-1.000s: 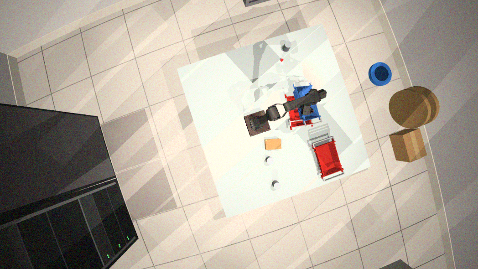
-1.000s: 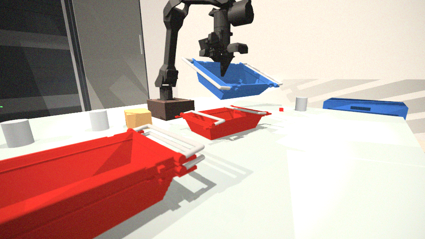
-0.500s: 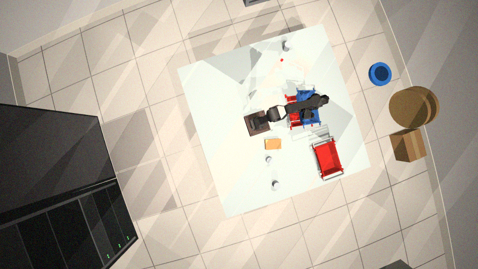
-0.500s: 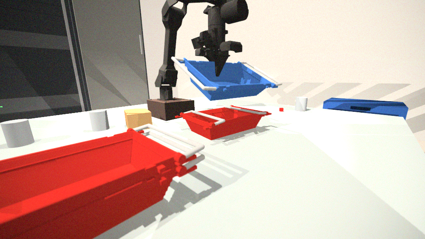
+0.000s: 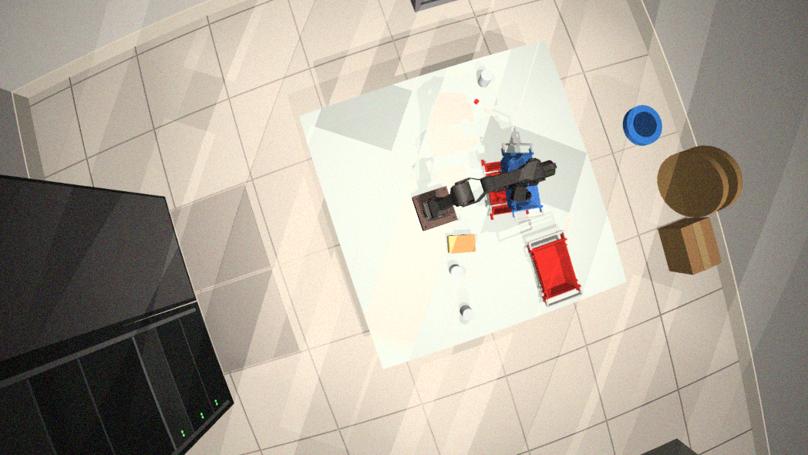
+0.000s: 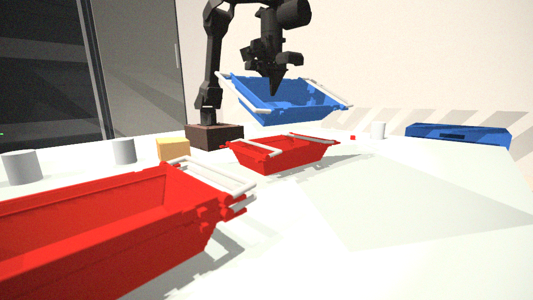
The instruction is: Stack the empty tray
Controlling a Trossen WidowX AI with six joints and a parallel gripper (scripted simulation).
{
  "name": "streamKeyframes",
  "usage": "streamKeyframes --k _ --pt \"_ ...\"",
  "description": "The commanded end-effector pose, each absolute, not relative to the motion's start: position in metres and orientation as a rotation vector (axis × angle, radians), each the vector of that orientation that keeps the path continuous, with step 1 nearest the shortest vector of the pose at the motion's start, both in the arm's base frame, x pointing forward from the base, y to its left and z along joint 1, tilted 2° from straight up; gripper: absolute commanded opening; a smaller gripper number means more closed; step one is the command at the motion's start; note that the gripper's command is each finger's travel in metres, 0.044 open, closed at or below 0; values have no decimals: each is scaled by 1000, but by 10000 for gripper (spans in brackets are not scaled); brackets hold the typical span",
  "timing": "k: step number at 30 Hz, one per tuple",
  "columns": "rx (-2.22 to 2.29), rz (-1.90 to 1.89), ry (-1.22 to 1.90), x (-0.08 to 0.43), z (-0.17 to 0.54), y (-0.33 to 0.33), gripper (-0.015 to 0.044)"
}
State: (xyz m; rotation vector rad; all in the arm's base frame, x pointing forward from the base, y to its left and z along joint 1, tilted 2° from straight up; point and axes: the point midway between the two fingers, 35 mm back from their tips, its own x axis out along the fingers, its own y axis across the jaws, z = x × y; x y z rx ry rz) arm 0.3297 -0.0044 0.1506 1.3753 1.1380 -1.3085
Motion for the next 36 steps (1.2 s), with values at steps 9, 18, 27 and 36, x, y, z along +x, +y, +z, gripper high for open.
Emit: streamKeyframes --k 9,18,27,36 --pt "1385 -1300 1127 331 154 -5 0" --pt "1385 -1300 1127 331 154 -5 0" --pt "1385 -1300 1127 332 149 -5 0" --pt "1386 -1300 1127 333 134 -4 0"
